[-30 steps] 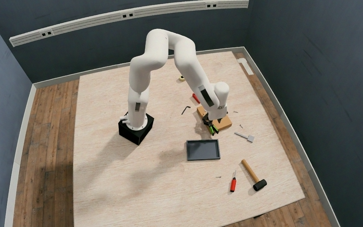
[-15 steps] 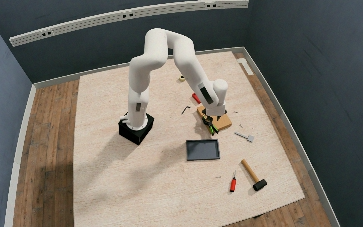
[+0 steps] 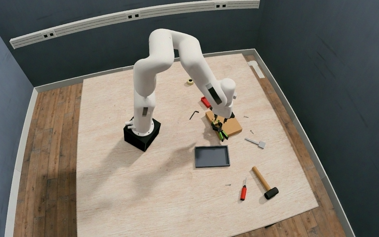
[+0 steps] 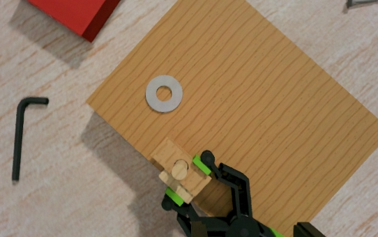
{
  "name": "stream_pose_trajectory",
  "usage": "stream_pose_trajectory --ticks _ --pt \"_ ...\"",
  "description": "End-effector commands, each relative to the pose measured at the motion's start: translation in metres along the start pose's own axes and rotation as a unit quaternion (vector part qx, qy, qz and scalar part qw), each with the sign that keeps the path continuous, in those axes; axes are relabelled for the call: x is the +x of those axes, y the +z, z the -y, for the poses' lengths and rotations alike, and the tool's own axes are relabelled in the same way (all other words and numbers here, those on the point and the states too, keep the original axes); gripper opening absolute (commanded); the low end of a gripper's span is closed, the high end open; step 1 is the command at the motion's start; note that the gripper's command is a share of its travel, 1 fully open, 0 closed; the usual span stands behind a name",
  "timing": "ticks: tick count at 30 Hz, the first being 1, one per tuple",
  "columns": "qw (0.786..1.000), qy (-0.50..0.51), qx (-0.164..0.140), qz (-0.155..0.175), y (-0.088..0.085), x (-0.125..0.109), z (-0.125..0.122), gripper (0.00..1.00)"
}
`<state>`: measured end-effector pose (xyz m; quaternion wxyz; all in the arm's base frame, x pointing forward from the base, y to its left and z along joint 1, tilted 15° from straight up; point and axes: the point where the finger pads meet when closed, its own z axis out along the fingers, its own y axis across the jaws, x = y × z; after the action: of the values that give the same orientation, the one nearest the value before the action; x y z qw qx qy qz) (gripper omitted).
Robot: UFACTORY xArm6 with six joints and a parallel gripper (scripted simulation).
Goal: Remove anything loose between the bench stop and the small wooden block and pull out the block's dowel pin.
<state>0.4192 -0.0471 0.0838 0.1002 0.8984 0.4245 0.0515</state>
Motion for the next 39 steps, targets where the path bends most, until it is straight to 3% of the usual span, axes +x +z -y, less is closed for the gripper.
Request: stream_pose_trajectory --ticks 1,21,39 --pt "0.995 0.100 -0.015 0.011 -0.002 0.010 0.008 0.50" --pt "0.950 0.312 -0.018 0.007 -0.005 0.029 0.031 0.50" --pt "0.935 0.354 -0.018 0.006 -0.006 0.033 0.036 0.50"
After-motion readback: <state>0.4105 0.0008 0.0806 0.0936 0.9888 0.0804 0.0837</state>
